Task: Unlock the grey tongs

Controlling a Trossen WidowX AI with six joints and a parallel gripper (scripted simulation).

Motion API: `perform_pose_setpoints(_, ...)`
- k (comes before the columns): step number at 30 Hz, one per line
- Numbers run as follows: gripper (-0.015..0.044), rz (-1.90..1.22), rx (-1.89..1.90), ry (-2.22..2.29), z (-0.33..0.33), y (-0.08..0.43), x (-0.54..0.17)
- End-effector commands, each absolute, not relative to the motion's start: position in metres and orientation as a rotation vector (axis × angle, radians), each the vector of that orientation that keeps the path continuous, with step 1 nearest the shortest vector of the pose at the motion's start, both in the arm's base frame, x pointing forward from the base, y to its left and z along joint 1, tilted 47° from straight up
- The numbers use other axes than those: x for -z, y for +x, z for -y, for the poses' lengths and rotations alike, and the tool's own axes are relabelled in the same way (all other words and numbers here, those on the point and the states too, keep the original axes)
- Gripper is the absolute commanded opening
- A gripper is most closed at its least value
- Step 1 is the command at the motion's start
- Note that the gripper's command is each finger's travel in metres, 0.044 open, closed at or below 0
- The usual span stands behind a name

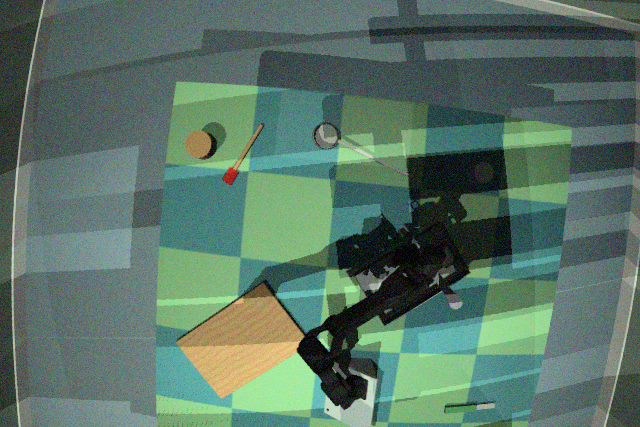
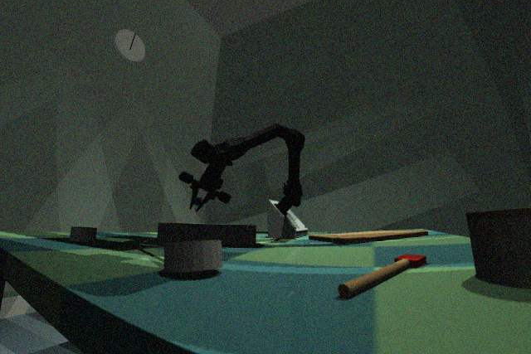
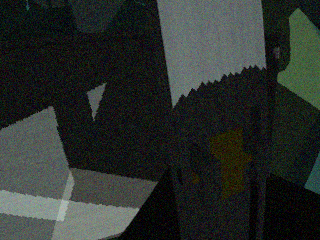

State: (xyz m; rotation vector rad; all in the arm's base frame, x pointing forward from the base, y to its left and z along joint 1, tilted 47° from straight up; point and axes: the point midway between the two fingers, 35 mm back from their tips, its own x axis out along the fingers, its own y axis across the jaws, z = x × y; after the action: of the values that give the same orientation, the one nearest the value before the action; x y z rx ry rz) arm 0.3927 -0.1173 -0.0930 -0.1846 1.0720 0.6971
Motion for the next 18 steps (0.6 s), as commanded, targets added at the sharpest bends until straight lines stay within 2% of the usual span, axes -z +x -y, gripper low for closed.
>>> perform_pose_setpoints(1, -0.015, -1.074, -0.735, -0.173, 0.1191, 0.3943, 0.0934)
perform_pose_setpoints(18, -0.015, -1.104, -0.914, -0.076, 0.1197, 0.391, 0.097)
